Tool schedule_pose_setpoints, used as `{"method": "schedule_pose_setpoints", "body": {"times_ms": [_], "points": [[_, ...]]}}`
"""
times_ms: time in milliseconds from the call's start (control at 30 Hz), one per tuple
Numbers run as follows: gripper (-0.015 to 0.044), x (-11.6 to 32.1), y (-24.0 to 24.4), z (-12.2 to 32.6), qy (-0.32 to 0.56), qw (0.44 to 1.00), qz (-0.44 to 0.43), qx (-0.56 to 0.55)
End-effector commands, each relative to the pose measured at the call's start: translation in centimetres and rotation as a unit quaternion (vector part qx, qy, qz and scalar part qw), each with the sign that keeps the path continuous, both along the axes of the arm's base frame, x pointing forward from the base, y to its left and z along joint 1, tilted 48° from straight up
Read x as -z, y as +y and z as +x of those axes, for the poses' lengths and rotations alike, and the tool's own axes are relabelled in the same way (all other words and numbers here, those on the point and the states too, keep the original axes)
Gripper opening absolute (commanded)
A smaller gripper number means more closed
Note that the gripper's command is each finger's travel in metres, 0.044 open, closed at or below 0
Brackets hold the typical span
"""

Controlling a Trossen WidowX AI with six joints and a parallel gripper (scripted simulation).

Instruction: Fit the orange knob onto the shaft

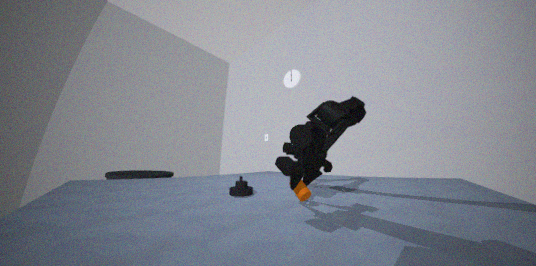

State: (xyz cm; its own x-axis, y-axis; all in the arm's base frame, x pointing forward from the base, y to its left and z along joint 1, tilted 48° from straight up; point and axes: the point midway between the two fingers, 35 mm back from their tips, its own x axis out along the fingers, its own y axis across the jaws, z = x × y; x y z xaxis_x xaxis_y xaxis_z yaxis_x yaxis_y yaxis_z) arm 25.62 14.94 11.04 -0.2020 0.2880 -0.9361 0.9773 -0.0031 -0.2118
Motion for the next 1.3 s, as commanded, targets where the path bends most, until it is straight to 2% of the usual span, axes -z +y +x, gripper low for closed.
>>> {"method": "schedule_pose_setpoints", "body": {"times_ms": [0, 1267], "points": [[0.0179, -0.4, 0.3, 0.2, -0.002, 1.000, -0.026, -0.006], [0.0179, -2.2, 2.5, 0.5, -0.003, 0.974, -0.221, -0.049]]}}
